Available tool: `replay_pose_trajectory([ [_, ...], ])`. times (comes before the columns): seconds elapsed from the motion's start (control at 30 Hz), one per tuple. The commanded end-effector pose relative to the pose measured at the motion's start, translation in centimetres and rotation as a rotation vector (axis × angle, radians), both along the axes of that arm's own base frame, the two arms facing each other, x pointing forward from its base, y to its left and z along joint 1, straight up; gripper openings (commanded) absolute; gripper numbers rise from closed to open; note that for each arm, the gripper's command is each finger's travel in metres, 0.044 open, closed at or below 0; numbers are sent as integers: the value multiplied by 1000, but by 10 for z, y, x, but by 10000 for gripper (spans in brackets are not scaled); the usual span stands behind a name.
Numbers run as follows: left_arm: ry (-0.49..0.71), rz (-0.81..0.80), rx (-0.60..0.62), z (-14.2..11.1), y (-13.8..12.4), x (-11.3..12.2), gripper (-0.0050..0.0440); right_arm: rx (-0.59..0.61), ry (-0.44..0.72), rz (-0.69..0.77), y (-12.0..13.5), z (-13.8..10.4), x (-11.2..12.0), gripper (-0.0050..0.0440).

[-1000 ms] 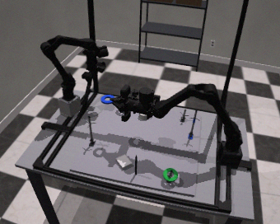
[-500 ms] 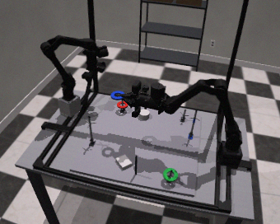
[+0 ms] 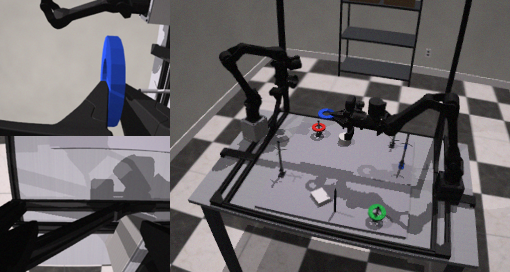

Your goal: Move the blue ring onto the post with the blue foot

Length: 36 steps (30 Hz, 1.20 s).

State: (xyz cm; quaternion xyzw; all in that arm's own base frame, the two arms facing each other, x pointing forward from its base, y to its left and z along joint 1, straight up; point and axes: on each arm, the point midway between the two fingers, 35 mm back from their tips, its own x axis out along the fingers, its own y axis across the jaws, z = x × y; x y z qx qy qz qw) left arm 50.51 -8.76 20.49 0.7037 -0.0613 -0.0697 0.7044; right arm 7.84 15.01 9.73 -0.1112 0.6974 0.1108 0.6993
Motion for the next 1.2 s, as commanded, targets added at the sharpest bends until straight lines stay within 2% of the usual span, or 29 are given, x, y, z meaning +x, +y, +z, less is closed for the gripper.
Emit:
replay_pose_trajectory([
  [0.0,-12,13,0,5,0,-13,0,0,3,-4,0,0,-1,400],
  [0.43,-12,55,0,2,-1,-69,0,0,3,-4,0,0,-1,400],
  [0.67,-12,63,0,1,-1,-80,0,11,1,-17,2,-1,2,400],
  [0.77,-12,63,0,1,-1,-80,0,148,-26,-201,25,-10,34,400],
  [0.9,-12,63,0,1,-1,-80,0,290,-57,-398,41,-16,74,400],
  [1.0,-12,63,0,1,-1,-80,0,396,-90,-517,49,-16,104,400],
  [1.07,-12,63,0,1,-1,-80,0,396,-90,-517,49,-16,104,400],
  [1.1,-12,63,0,1,-1,-80,0,466,-123,-552,55,-12,120,400],
  [1.17,-12,63,0,1,-1,-80,0,539,-141,-665,52,-13,146,400],
])
